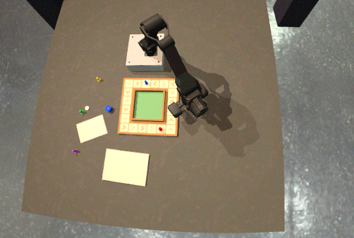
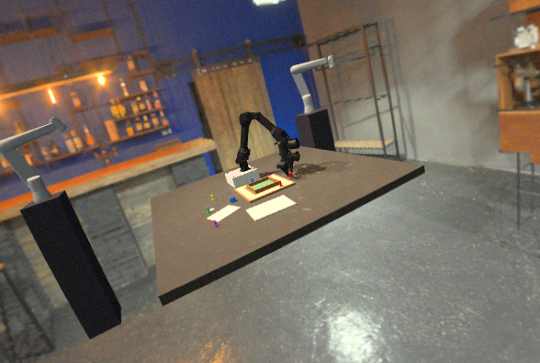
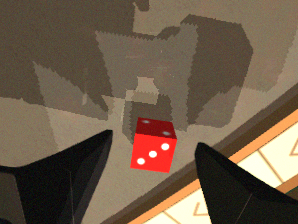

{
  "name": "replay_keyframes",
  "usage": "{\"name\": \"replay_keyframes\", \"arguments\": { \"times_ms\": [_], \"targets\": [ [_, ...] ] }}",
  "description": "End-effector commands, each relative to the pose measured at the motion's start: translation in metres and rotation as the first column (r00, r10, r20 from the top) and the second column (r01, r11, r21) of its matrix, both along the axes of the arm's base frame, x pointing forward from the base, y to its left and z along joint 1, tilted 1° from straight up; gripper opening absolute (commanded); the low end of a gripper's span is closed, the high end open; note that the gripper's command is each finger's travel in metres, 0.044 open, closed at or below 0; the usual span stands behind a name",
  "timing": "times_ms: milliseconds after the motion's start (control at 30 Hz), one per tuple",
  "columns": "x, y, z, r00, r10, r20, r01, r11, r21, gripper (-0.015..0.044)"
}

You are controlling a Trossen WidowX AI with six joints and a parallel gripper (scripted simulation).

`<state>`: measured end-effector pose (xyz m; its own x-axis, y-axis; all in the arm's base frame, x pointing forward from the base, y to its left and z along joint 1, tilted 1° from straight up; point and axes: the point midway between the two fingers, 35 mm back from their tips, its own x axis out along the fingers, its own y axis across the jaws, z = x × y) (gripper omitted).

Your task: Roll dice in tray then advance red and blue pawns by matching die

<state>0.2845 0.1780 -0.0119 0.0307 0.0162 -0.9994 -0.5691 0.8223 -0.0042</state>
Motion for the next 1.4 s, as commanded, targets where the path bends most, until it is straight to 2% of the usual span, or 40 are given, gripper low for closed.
{"name": "replay_keyframes", "arguments": {
  "times_ms": [0, 33, 233, 467, 567, 1033, 1200, 1367],
  "targets": [
    [-0.003, -0.001, -0.008, 1.0, -0.007, -0.012, 0.007, 1.0, -0.004, 0.0275],
    [-0.003, -0.001, -0.008, 1.0, -0.007, -0.012, 0.007, 1.0, -0.004, 0.0275],
    [-0.003, -0.001, -0.008, 1.0, -0.007, -0.012, 0.007, 1.0, -0.004, 0.0118],
    [-0.003, -0.001, -0.008, 1.0, -0.007, -0.012, 0.007, 1.0, -0.004, 0.0071],
    [-0.003, -0.001, -0.003, 1.0, -0.007, -0.012, 0.007, 1.0, -0.004, 0.0],
    [-0.007, -0.008, 0.109, 1.0, -0.006, -0.011, 0.006, 1.0, -0.004, 0.0],
    [-0.008, -0.009, 0.114, 1.0, -0.01, -0.012, 0.01, 1.0, -0.004, 0.0],
    [-0.001, -0.033, 0.109, 0.996, -0.091, -0.012, 0.091, 0.996, -0.005, 0.0]
  ]
}}
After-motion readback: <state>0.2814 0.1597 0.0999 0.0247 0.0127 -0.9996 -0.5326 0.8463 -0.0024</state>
